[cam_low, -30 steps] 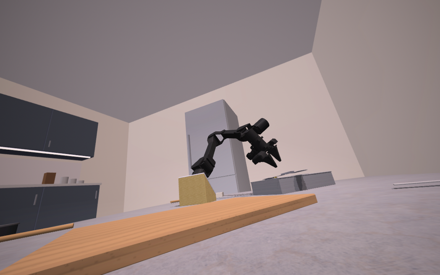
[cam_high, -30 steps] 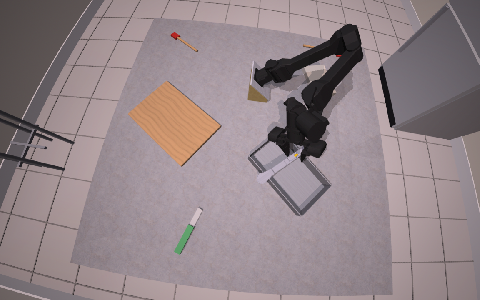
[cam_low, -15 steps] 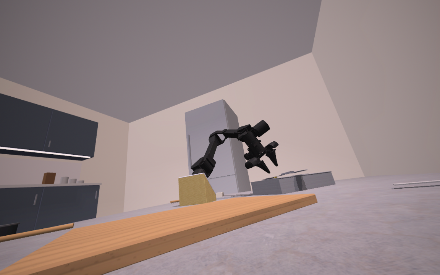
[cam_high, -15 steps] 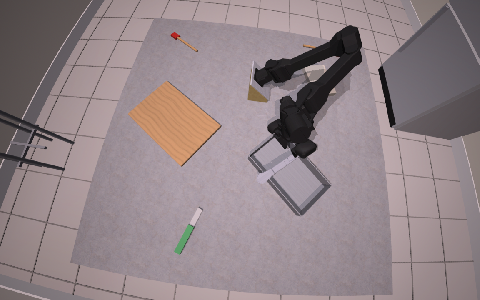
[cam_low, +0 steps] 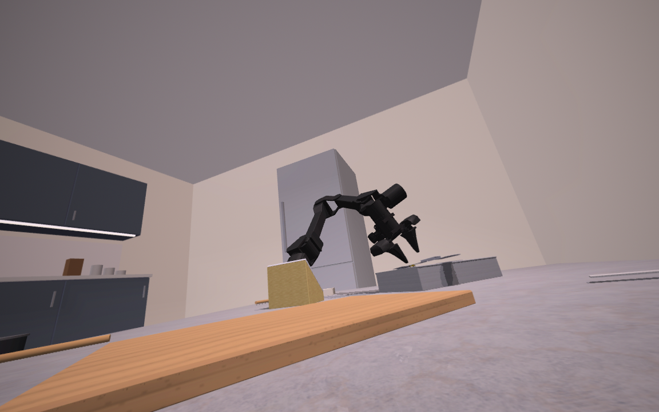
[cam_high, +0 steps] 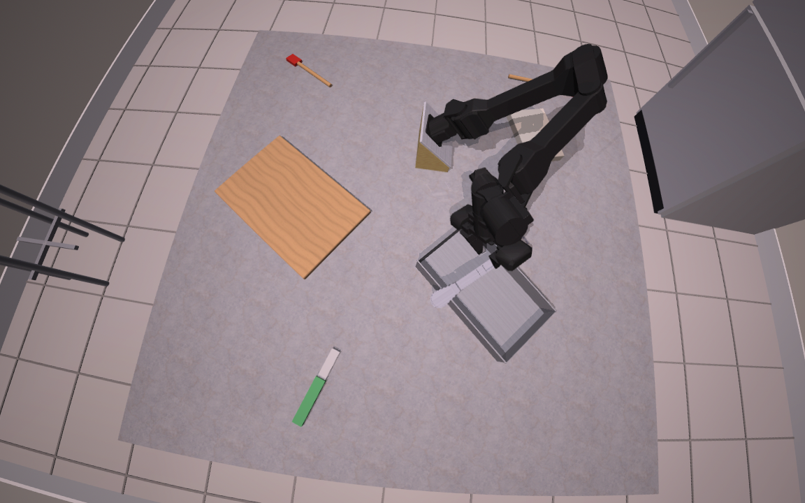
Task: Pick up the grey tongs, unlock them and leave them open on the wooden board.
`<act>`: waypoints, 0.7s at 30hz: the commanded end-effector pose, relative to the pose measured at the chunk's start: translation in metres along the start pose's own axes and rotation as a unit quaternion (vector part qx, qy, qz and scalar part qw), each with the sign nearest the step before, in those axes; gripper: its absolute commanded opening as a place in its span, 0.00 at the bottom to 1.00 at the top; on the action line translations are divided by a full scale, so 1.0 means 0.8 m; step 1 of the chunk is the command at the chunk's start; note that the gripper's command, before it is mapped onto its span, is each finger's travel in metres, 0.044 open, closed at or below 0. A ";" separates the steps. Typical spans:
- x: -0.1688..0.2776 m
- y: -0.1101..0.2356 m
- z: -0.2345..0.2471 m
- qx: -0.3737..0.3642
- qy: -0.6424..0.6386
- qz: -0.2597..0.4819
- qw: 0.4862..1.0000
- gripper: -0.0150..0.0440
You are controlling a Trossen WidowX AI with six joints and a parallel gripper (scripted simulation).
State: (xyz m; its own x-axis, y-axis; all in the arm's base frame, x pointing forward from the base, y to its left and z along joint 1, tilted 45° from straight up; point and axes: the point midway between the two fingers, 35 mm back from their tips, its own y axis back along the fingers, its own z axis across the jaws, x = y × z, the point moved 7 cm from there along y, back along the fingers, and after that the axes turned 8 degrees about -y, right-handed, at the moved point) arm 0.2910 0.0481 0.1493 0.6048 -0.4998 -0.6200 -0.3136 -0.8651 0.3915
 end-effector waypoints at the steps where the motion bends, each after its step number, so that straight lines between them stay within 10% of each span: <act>1: 0.003 -0.009 0.002 -0.004 -0.005 0.001 1.000 0.69; 21: 0.003 -0.049 0.002 -0.004 -0.005 0.001 1.000 0.69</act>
State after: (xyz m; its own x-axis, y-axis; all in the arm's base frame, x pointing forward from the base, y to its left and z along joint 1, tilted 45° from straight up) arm 0.3028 0.0770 0.1360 0.6055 -0.5011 -0.6183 -0.3127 -0.8642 0.3941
